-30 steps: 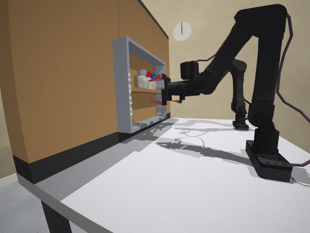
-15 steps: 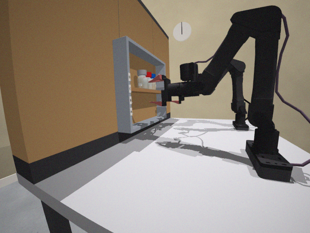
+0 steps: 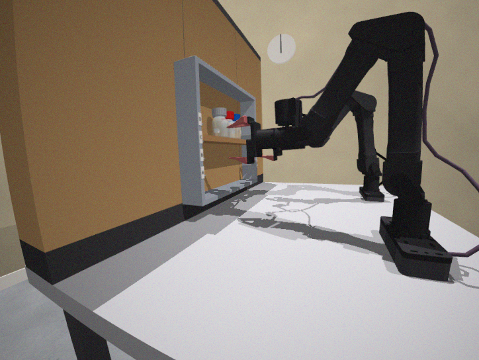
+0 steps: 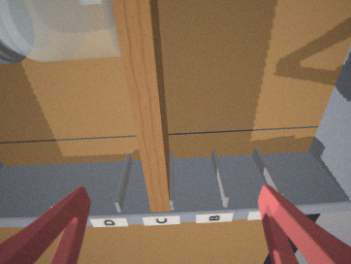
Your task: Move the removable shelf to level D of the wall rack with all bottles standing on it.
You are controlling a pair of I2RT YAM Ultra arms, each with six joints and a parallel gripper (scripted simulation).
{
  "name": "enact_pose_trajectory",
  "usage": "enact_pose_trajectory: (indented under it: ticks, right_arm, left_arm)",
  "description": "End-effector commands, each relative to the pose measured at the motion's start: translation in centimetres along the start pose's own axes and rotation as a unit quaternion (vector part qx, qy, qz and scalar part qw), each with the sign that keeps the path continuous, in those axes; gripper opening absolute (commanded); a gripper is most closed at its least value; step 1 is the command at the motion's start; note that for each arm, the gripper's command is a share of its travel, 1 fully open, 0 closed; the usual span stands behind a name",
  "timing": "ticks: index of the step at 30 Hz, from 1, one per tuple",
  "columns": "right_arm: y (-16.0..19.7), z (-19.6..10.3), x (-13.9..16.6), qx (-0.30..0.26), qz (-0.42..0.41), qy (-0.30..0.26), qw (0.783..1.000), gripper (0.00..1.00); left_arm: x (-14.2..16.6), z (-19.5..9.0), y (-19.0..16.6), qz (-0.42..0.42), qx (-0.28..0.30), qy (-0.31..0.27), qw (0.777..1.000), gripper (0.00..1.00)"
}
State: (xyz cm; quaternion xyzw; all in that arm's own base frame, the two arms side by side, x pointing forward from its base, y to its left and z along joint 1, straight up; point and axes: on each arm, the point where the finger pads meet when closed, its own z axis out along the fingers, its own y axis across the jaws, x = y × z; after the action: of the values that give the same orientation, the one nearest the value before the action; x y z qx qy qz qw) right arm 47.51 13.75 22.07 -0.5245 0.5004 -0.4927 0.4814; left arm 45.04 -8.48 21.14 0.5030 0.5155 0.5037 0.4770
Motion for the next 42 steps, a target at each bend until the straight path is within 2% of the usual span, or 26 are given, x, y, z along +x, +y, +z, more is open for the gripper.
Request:
enact_pose_trajectory:
  ticks: [1, 42]
  right_arm:
    - [-2.0, 0.9, 0.0, 0.025, 0.018, 0.001, 1.0, 1.0]
    - [-2.2, 5.4, 0.0, 0.025, 0.018, 0.001, 1.0, 1.0]
  left_arm:
    - [-0.1, 0.9, 1.5, -0.008, -0.019, 0.0, 1.0, 1.0]
    - [-0.1, 5.4, 1.7, -0.008, -0.019, 0.0, 1.0, 1.0]
